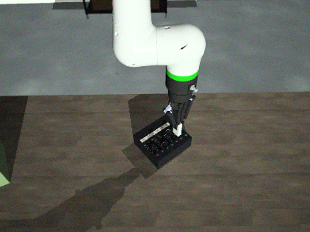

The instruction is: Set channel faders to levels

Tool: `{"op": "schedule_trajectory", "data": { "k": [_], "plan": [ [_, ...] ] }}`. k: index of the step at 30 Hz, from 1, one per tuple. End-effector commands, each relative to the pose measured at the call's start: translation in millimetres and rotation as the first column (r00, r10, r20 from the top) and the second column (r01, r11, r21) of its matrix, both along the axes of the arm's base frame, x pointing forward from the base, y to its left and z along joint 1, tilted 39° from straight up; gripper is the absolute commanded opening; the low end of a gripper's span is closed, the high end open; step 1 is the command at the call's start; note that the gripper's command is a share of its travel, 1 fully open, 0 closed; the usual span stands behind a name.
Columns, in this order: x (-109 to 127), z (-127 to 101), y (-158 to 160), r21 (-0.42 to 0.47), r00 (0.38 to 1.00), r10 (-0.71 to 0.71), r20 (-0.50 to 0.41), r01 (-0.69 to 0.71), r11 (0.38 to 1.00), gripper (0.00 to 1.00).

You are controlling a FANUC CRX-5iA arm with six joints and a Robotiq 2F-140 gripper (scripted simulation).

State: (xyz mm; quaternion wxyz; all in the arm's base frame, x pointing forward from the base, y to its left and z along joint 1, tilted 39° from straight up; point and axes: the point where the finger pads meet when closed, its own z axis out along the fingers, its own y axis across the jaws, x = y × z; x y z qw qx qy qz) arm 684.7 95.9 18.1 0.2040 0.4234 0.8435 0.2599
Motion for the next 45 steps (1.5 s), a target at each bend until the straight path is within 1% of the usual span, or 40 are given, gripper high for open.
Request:
{"op": "schedule_trajectory", "data": {
  "k": [1, 45],
  "plan": [
    [-1.0, -0.1, 1.5, 0.0, 1.0, 0.0, 0.001, 0.0, 1.0, 0.0],
    [-6.9, -1.5, 10.1, 0.0, 1.0, 0.0, 0.001, 0.0, 1.0, 0.0]
  ]
}}
